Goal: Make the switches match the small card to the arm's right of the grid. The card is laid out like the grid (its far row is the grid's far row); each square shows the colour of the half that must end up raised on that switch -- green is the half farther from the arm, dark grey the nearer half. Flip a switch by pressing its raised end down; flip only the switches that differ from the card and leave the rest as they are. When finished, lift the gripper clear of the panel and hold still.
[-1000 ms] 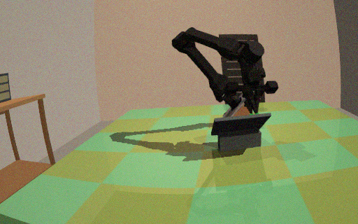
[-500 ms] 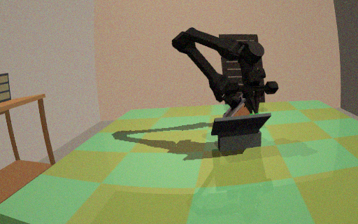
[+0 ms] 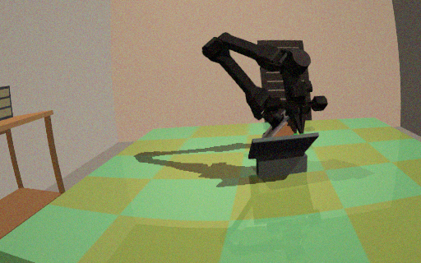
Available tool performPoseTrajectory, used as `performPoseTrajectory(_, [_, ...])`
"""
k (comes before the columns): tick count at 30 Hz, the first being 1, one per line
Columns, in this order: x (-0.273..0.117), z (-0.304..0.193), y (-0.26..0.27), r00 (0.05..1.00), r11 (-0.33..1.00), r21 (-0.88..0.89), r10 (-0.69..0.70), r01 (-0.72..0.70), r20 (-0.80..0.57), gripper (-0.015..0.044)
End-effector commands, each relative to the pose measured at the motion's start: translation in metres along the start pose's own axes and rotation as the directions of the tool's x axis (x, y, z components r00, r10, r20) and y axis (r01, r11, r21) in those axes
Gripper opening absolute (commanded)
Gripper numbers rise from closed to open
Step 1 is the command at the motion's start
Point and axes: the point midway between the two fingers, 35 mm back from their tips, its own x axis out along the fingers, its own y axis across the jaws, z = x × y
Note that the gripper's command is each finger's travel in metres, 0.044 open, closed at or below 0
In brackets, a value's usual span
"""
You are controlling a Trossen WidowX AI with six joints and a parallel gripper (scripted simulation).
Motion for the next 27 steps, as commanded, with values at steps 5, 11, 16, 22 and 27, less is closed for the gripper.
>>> performPoseTrajectory(5, [0.002,-0.001,0.001,1.000,1.000,-0.006,0.003,-0.003,-0.002,0.0000])
performPoseTrajectory(11, [0.003,-0.001,0.001,1.000,1.000,-0.006,0.003,-0.003,-0.002,0.0000])
performPoseTrajectory(16, [0.000,0.000,0.000,1.000,1.000,0.000,0.000,0.000,0.000,0.0000])
performPoseTrajectory(22, [-0.062,-0.004,0.001,1.000,1.000,-0.007,0.005,-0.005,0.022,0.0000])
performPoseTrajectory(27, [-0.062,-0.004,0.000,1.000,1.000,-0.007,0.005,-0.005,0.022,0.0000])
